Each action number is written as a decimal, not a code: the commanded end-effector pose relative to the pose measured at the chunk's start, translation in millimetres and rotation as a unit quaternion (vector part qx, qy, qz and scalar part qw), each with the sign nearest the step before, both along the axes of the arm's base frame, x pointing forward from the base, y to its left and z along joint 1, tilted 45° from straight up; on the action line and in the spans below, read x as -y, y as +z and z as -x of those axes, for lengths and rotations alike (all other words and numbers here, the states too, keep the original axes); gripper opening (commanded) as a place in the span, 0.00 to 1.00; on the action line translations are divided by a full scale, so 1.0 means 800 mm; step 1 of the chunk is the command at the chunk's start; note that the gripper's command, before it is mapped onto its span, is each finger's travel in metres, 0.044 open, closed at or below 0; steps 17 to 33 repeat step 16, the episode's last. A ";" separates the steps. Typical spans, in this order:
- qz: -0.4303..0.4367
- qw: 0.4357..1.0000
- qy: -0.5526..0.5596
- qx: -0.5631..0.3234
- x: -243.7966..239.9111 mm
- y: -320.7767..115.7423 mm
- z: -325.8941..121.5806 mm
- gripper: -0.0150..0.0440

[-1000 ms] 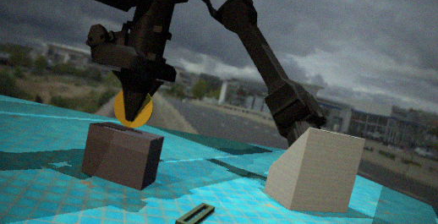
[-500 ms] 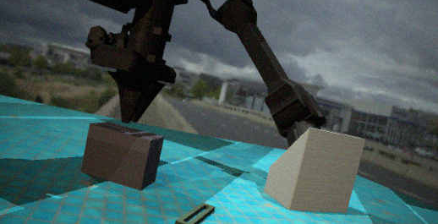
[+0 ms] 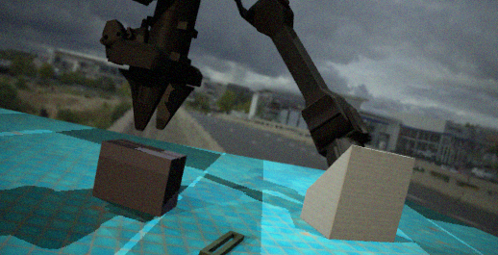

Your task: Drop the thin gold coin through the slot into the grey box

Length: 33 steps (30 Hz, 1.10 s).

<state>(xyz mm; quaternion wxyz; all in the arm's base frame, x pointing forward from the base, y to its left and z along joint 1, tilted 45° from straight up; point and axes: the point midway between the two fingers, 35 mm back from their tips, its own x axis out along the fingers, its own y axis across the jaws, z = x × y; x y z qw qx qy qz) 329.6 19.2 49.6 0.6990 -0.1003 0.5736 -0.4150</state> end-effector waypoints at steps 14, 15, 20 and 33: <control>0.001 1.000 -0.001 -0.001 -0.040 0.044 0.004 1.00; 0.001 1.000 -0.001 -0.001 -0.040 0.044 0.004 1.00; 0.001 1.000 -0.001 -0.001 -0.040 0.044 0.004 1.00; 0.001 1.000 -0.001 -0.001 -0.040 0.044 0.004 1.00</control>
